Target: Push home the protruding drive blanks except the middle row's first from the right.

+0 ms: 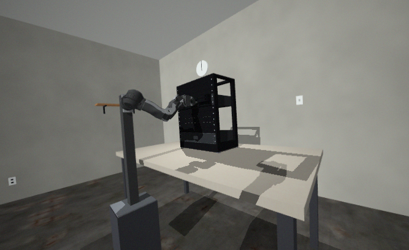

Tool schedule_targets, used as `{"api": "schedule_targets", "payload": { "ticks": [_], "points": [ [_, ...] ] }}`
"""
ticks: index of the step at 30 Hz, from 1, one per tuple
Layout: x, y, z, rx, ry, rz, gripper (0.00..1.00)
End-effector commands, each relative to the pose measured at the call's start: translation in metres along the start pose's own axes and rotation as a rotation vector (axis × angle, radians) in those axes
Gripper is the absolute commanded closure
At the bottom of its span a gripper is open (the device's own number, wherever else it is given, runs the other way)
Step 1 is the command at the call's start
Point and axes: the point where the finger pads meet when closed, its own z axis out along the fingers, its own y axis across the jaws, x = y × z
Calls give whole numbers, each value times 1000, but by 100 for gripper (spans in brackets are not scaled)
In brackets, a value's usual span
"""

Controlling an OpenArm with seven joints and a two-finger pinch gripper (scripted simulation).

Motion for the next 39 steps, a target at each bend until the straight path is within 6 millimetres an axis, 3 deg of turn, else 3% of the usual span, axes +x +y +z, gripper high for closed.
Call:
{"api": "schedule_targets", "payload": {
  "ticks": [1, 39],
  "points": [
    [6, 21, -1, -68, 18, -8, 100],
    [8, 30, 4, -68, 18, -8, 100]
  ]
}}
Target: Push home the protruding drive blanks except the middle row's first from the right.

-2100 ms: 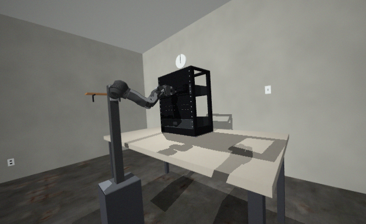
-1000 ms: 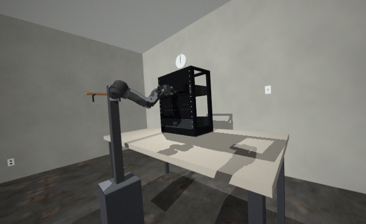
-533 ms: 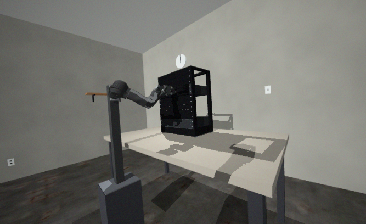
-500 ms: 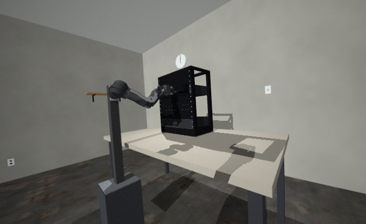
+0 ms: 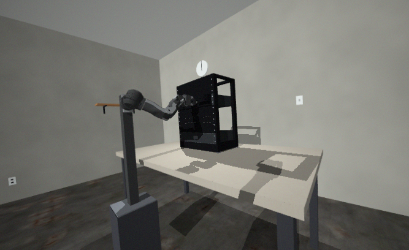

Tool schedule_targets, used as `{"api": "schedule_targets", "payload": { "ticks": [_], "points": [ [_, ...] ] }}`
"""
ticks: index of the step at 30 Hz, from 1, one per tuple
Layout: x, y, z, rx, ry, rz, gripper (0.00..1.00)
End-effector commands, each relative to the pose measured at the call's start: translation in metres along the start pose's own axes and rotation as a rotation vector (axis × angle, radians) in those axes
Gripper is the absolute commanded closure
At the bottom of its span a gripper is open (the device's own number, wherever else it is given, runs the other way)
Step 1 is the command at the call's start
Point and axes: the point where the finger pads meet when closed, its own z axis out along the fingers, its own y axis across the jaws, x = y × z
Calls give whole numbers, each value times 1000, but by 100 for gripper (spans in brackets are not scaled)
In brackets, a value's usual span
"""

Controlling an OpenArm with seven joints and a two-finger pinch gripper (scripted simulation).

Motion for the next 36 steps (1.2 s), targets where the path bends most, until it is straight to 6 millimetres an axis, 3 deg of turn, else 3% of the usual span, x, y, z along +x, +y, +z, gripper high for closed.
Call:
{"api": "schedule_targets", "payload": {
  "ticks": [1, 36],
  "points": [
    [8, 29, -3, -103, 24, -14, 100],
    [9, 36, 0, -115, 25, -14, 100]
  ]
}}
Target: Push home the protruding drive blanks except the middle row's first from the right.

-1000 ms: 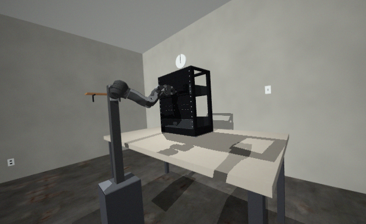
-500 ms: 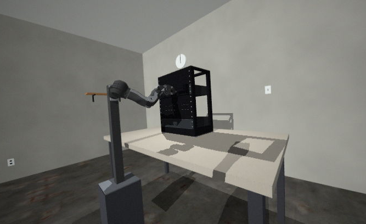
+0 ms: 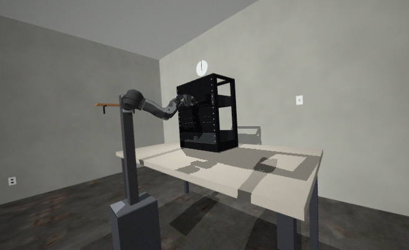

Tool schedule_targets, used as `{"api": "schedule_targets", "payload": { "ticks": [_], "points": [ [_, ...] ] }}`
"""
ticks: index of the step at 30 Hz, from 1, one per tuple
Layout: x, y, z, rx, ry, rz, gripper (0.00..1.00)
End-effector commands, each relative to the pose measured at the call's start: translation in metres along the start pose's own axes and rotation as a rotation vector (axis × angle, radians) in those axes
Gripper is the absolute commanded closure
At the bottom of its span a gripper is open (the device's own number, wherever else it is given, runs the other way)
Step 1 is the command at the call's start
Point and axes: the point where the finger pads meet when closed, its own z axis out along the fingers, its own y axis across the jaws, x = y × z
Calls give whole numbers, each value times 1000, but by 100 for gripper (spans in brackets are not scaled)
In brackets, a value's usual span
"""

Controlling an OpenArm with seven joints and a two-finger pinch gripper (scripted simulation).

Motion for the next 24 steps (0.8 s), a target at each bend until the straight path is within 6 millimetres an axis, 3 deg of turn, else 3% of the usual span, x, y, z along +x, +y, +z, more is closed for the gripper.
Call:
{"api": "schedule_targets", "payload": {
  "ticks": [1, 24],
  "points": [
    [9, 36, -4, -128, 28, -15, 100],
    [11, 41, -1, -128, 28, -15, 100]
  ]
}}
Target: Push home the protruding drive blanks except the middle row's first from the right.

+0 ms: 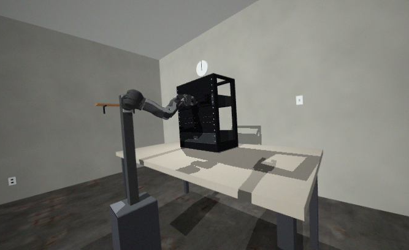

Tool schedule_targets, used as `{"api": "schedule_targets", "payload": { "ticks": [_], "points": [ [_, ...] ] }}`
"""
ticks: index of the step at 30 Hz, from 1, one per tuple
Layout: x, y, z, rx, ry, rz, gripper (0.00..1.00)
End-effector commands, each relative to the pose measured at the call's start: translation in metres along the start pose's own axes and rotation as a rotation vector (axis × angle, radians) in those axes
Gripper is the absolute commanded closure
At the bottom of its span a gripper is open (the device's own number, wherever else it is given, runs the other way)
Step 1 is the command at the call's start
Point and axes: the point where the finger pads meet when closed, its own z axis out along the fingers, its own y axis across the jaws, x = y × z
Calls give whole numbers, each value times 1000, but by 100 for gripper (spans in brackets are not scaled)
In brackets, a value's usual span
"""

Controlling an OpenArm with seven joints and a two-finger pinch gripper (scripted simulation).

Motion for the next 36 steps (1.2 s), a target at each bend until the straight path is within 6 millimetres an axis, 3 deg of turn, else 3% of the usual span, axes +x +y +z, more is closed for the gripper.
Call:
{"api": "schedule_targets", "payload": {
  "ticks": [1, 31, 36],
  "points": [
    [11, 41, -3, -150, 31, -17, 100],
    [11, 41, -3, -150, 31, -17, 100],
    [11, 41, -13, -152, 31, -17, 100]
  ]
}}
